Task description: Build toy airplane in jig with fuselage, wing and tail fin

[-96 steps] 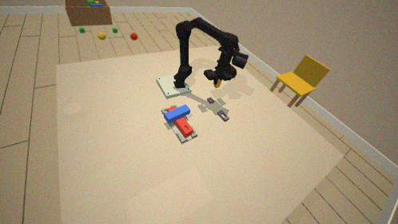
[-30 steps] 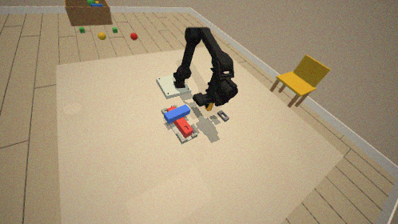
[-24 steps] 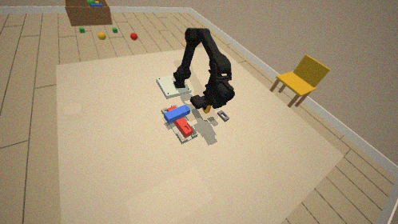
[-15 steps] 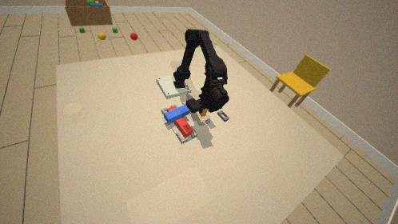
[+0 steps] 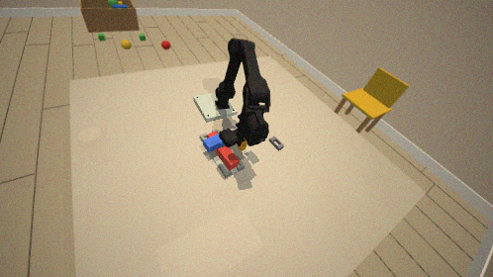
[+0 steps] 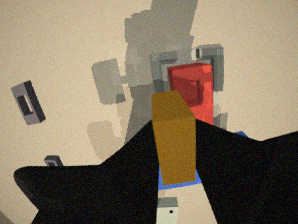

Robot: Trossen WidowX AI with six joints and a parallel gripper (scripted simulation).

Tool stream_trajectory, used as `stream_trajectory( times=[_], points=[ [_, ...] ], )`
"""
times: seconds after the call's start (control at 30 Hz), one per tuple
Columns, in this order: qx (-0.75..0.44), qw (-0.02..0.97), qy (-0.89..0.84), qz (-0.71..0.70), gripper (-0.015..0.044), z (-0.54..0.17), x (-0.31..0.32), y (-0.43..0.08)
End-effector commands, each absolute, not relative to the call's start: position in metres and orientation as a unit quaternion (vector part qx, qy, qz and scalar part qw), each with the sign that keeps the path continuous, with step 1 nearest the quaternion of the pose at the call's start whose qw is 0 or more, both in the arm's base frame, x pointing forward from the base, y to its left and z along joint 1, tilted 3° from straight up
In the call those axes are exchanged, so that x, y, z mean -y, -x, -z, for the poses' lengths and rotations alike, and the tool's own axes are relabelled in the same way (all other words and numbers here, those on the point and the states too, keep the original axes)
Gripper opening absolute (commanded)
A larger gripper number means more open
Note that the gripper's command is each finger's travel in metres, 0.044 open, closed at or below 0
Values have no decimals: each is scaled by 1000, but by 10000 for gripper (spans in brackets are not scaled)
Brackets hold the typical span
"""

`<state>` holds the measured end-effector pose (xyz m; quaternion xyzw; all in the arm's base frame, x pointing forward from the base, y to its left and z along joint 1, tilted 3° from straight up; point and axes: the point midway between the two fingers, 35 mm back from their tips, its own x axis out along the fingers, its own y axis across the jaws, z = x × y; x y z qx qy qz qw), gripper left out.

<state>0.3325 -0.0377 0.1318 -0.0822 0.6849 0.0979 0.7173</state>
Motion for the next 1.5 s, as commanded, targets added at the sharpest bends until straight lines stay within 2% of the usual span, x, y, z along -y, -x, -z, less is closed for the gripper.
stream_trajectory(
  times=[0.0,0.3,0.4,1.47],
  points=[
    [-681,720,85,-102,0,-131,50,-338],
    [-681,719,87,-107,0,-125,74,-341],
    [-681,719,87,-107,66,-126,74,-341],
    [-681,719,87,-107,66,-117,73,-343]
  ],
)
